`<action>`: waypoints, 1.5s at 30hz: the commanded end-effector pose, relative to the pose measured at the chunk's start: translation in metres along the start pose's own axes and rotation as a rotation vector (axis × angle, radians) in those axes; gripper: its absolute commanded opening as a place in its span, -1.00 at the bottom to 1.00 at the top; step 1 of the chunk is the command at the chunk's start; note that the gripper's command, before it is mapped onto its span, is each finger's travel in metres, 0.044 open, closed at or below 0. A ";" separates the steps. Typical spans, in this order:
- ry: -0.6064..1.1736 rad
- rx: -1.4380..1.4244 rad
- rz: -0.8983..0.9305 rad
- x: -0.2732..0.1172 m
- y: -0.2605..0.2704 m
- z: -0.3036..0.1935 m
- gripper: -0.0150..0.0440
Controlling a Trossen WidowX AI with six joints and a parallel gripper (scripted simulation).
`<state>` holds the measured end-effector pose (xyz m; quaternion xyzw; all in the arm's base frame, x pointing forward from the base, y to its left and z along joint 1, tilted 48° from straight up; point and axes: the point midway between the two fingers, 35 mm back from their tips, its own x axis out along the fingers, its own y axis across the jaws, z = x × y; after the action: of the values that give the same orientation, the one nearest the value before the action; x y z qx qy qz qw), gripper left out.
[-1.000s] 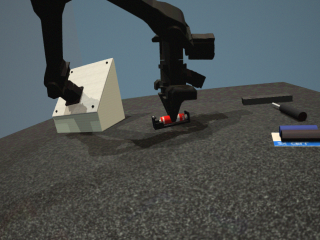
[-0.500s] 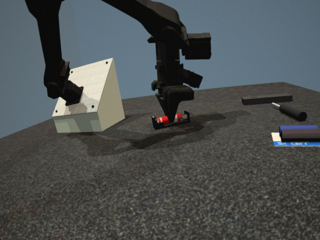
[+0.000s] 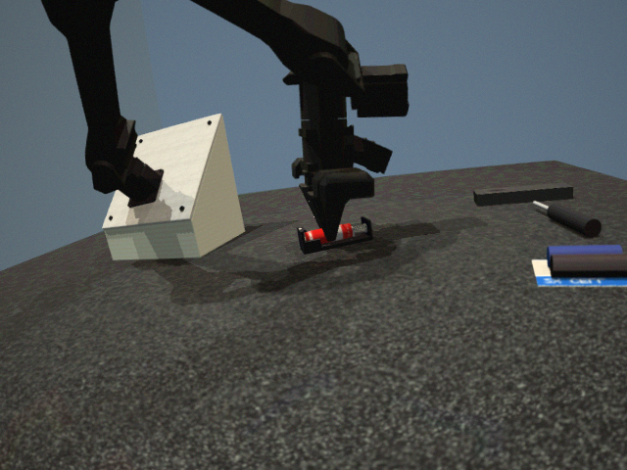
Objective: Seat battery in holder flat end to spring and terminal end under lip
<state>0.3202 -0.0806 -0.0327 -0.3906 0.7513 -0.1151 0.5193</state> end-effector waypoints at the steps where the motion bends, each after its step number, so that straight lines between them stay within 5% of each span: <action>1: 0.001 0.000 0.000 0.000 -0.001 -0.001 -0.29; 7: 0.001 0.001 0.000 0.000 -0.001 -0.001 -0.29; 11: 0.001 0.001 0.000 0.000 -0.001 -0.001 0.05; 23: 0.000 0.001 0.001 -0.015 0.001 -0.001 0.05; 34: -0.002 0.001 0.004 -0.085 0.010 -0.006 1.00; 45: -0.002 0.001 0.004 -0.085 0.012 -0.005 1.00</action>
<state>0.3244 -0.0143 0.0218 -0.3917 0.7496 -0.1140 0.5212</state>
